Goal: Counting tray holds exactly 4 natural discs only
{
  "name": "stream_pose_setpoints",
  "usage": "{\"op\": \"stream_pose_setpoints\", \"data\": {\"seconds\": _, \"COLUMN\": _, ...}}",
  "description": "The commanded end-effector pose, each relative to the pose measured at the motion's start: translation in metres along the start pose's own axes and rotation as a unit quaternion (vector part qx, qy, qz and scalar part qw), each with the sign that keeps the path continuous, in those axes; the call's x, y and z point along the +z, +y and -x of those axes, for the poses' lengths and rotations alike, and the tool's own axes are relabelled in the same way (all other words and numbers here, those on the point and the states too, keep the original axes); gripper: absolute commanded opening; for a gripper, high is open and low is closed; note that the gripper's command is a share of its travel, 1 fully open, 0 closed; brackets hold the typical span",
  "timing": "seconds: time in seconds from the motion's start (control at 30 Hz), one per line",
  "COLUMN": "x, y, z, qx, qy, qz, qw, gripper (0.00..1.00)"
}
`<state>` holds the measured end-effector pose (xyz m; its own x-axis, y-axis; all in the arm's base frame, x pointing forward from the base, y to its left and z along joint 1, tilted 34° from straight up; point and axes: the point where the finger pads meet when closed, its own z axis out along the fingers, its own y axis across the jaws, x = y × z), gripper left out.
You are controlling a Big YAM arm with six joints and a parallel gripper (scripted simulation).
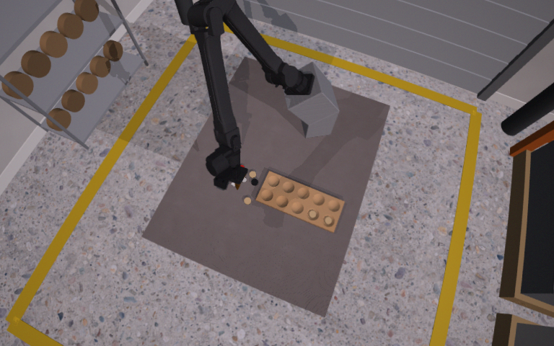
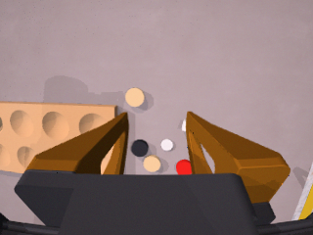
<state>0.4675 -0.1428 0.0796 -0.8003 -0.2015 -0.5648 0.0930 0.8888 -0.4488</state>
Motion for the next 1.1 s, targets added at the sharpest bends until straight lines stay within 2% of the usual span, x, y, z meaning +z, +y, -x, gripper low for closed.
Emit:
{"op": "stream_pose_setpoints", "data": {"seconds": 0.0, "x": 0.012, "y": -0.001, "z": -0.031, "qx": -0.037, "qy": 0.035, "qz": -0.008, "qw": 0.999, "gripper": 0.45}}
{"op": "stream_pose_setpoints", "data": {"seconds": 0.03, "x": 0.012, "y": -0.002, "z": -0.030, "qx": -0.037, "qy": 0.033, "qz": -0.009, "qw": 0.999, "gripper": 0.45}}
{"op": "stream_pose_setpoints", "data": {"seconds": 0.07, "x": 0.019, "y": 0.003, "z": -0.060, "qx": -0.056, "qy": 0.070, "qz": -0.006, "qw": 0.996, "gripper": 0.45}}
{"op": "stream_pose_setpoints", "data": {"seconds": 0.1, "x": 0.019, "y": 0.002, "z": -0.059, "qx": -0.055, "qy": 0.067, "qz": -0.008, "qw": 0.996, "gripper": 0.45}}
{"op": "stream_pose_setpoints", "data": {"seconds": 0.13, "x": 0.023, "y": 0.005, "z": -0.084, "qx": -0.071, "qy": 0.096, "qz": -0.006, "qw": 0.993, "gripper": 0.45}}
{"op": "stream_pose_setpoints", "data": {"seconds": 0.17, "x": 0.023, "y": 0.004, "z": -0.082, "qx": -0.070, "qy": 0.092, "qz": -0.008, "qw": 0.993, "gripper": 0.45}}
{"op": "stream_pose_setpoints", "data": {"seconds": 0.2, "x": 0.026, "y": 0.007, "z": -0.102, "qx": -0.084, "qy": 0.117, "qz": -0.007, "qw": 0.990, "gripper": 0.45}}
{"op": "stream_pose_setpoints", "data": {"seconds": 0.23, "x": 0.026, "y": 0.007, "z": -0.102, "qx": -0.083, "qy": 0.115, "qz": -0.007, "qw": 0.990, "gripper": 0.45}}
{"op": "stream_pose_setpoints", "data": {"seconds": 0.3, "x": 0.028, "y": 0.011, "z": -0.134, "qx": -0.105, "qy": 0.153, "qz": -0.003, "qw": 0.983, "gripper": 0.45}}
{"op": "stream_pose_setpoints", "data": {"seconds": 0.43, "x": 0.029, "y": 0.013, "z": -0.160, "qx": -0.122, "qy": 0.181, "qz": -0.001, "qw": 0.976, "gripper": 0.45}}
{"op": "stream_pose_setpoints", "data": {"seconds": 0.53, "x": 0.029, "y": 0.014, "z": -0.162, "qx": -0.124, "qy": 0.183, "qz": 0.000, "qw": 0.975, "gripper": 0.45}}
{"op": "stream_pose_setpoints", "data": {"seconds": 0.57, "x": 0.025, "y": 0.013, "z": -0.137, "qx": -0.127, "qy": 0.156, "qz": -0.006, "qw": 0.980, "gripper": 0.45}}
{"op": "stream_pose_setpoints", "data": {"seconds": 0.7, "x": 0.025, "y": 0.013, "z": -0.137, "qx": -0.126, "qy": 0.157, "qz": -0.006, "qw": 0.980, "gripper": 0.45}}
{"op": "stream_pose_setpoints", "data": {"seconds": 0.8, "x": 0.028, "y": 0.019, "z": -0.151, "qx": -0.131, "qy": 0.171, "qz": 0.002, "qw": 0.977, "gripper": 0.45}}
{"op": "stream_pose_setpoints", "data": {"seconds": 1.07, "x": 0.031, "y": 0.017, "z": -0.151, "qx": -0.128, "qy": 0.170, "qz": -0.001, "qw": 0.977, "gripper": 0.45}}
